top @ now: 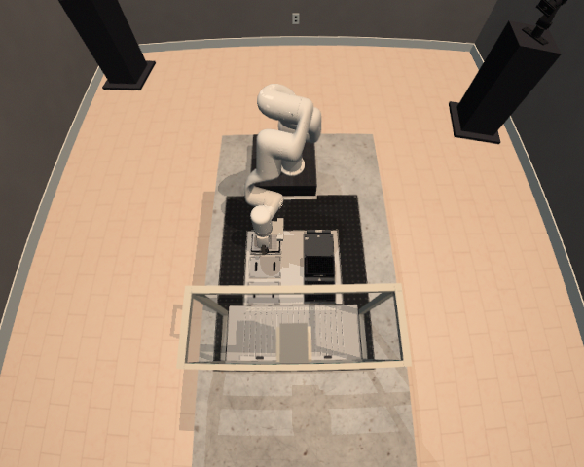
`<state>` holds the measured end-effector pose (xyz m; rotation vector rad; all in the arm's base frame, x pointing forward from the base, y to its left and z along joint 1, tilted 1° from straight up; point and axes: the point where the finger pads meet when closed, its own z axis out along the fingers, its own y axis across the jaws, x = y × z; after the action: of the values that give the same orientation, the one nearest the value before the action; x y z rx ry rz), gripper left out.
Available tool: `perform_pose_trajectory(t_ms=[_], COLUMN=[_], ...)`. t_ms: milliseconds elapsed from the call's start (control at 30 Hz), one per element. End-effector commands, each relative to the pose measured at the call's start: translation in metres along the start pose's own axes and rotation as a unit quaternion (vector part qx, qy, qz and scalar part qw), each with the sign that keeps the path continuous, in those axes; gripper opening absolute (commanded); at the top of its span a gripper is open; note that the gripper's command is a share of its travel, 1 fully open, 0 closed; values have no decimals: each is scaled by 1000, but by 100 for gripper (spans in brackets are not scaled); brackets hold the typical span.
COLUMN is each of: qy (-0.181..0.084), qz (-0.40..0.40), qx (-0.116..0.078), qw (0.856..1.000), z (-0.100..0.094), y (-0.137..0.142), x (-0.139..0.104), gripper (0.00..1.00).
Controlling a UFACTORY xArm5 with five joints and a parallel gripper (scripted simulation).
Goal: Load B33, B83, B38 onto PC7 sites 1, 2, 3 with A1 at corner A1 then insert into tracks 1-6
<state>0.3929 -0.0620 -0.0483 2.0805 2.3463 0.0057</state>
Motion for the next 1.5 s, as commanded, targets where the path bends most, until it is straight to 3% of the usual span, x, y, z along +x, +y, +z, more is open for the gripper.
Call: perform_pose_trajectory(t_ms=[0, 1467], qy=[9, 9], qz=[0, 0], qx=[-4, -4], qw=[1000, 1000], z=[-1, -24], y=[1, 1], x=[0, -1], gripper=[0, 0])
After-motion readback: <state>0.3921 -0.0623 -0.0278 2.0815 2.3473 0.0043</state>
